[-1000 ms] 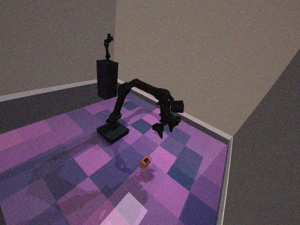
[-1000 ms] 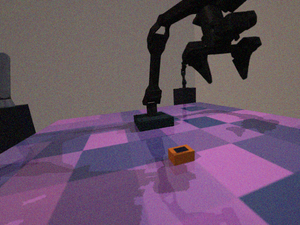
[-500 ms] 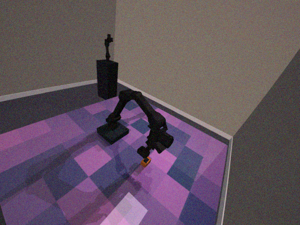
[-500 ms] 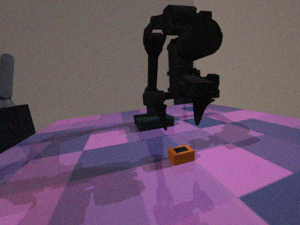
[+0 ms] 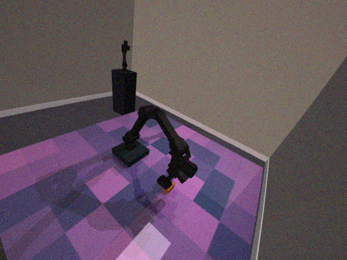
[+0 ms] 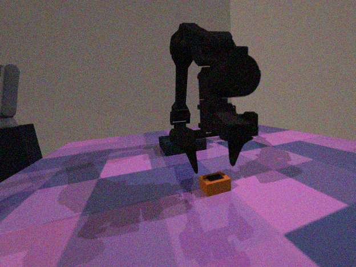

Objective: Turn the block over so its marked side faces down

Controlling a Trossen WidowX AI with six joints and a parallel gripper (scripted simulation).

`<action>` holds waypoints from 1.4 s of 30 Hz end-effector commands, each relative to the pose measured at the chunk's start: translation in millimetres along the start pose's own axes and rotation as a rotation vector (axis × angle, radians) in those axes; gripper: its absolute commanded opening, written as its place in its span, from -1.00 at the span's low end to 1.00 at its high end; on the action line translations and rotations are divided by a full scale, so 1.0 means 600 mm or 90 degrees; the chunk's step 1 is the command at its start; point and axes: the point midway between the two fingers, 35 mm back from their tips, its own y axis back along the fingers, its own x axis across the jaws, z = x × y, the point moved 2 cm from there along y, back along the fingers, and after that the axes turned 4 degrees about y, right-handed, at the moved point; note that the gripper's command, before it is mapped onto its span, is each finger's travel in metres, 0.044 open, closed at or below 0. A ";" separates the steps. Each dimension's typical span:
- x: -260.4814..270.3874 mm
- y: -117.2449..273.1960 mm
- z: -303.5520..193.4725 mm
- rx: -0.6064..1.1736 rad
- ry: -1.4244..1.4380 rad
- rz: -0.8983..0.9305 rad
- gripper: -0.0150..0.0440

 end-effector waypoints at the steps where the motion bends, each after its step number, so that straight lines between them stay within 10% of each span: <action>1: 0.001 -0.012 -0.001 0.001 0.003 0.004 1.00; 22: 0.001 -0.064 -0.001 0.001 0.003 0.004 1.00; 28: 0.001 -0.064 -0.001 0.001 0.003 0.004 0.47; 42: 0.001 -0.064 -0.001 0.001 0.003 0.004 0.15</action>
